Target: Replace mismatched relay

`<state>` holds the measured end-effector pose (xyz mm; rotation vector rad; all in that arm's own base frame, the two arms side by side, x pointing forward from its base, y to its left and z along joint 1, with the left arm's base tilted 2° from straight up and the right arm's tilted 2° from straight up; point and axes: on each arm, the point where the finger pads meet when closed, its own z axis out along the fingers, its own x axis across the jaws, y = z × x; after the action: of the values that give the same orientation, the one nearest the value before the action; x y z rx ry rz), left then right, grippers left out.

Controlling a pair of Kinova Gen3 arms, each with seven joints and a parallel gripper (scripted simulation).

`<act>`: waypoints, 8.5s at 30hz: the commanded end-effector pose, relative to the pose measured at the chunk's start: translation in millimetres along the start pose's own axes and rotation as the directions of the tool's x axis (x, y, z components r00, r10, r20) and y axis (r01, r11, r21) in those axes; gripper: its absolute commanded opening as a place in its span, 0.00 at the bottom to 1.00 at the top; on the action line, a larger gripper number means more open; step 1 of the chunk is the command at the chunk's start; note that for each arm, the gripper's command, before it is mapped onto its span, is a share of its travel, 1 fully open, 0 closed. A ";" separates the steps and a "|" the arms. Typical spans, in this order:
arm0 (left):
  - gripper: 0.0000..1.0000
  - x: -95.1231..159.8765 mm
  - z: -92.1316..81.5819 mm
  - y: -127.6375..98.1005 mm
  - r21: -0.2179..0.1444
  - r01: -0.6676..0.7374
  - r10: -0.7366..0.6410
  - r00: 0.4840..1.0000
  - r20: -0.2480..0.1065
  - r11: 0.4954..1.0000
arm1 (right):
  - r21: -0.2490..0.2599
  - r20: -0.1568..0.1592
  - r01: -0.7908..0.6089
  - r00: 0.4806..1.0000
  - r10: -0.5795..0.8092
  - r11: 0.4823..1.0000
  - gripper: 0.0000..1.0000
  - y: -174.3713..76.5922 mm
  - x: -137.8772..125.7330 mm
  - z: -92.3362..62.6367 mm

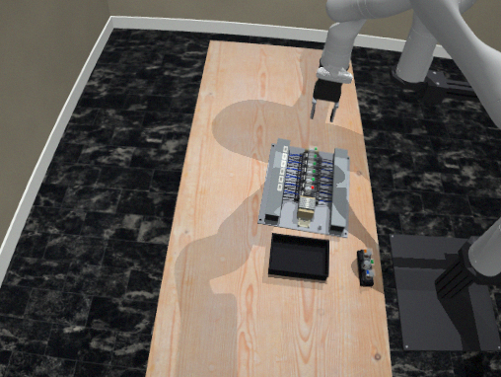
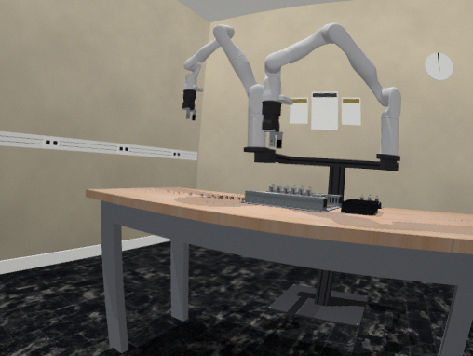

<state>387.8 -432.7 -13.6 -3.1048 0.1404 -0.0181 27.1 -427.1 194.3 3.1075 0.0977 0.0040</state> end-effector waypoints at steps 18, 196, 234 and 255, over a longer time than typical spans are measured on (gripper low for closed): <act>1.00 0.7 -2.0 0.8 -0.002 0.000 0.000 1.000 -0.002 1.000 | -0.002 0.000 0.000 1.000 0.000 1.000 1.00 0.4 0.0 -0.6; 1.00 1.2 141.4 -147.0 -0.001 0.000 0.000 1.000 -0.003 1.000 | -0.002 0.000 0.000 1.000 0.000 1.000 1.00 0.4 0.0 -0.6; 1.00 0.9 134.4 -147.7 -0.001 0.000 0.000 1.000 -0.002 1.000 | -0.002 0.000 0.000 1.000 0.000 1.000 1.00 0.4 0.0 -0.6; 1.00 0.9 139.0 -147.7 -0.001 0.000 0.000 1.000 -0.002 1.000 | -0.002 0.000 0.000 1.000 0.000 1.000 1.00 0.4 0.0 -0.6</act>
<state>402.9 -280.5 -147.8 -3.1049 0.1404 -0.0181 27.1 -427.1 194.3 3.1075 0.0977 0.0040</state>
